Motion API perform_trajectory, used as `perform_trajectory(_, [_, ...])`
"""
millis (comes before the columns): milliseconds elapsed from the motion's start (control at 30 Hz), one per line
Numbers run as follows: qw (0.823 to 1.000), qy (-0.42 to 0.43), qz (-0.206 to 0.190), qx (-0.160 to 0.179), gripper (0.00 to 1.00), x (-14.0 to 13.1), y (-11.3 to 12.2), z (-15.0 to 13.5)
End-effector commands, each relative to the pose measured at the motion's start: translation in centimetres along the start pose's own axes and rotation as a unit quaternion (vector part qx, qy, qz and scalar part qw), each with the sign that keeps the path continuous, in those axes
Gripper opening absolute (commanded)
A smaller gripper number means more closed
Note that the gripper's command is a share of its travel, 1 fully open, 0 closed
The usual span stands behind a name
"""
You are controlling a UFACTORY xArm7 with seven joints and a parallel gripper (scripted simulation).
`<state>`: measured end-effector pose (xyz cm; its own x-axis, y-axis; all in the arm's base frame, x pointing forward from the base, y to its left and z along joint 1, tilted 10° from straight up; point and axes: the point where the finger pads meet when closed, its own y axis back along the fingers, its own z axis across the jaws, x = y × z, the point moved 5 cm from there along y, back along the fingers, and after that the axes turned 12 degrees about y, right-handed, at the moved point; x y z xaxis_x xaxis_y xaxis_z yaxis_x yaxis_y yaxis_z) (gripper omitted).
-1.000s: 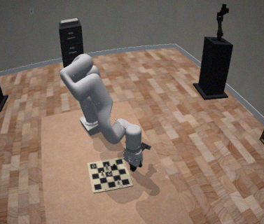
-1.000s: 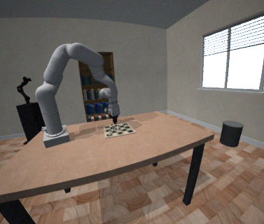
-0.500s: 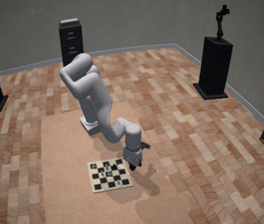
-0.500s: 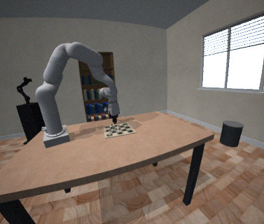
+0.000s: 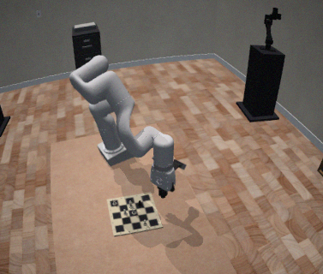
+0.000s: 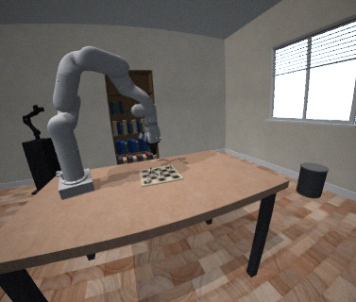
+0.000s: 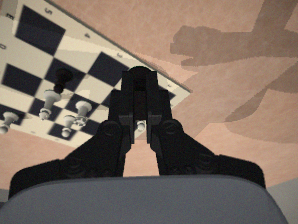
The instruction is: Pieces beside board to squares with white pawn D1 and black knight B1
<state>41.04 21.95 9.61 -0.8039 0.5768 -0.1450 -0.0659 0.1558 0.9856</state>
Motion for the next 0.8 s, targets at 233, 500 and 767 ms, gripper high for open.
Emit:
perform_trajectory(233, [1.0, 0.0, 0.0, -0.002, 0.0, -0.1, 1.6, 0.1])
perform_trajectory(500, [1.0, 0.018, 0.001, -0.002, 0.0, -4.6, 1.7, -1.2])
perform_trajectory(767, [0.998, 0.056, 0.0, -0.002, 0.0, -13.5, 2.0, -5.4])
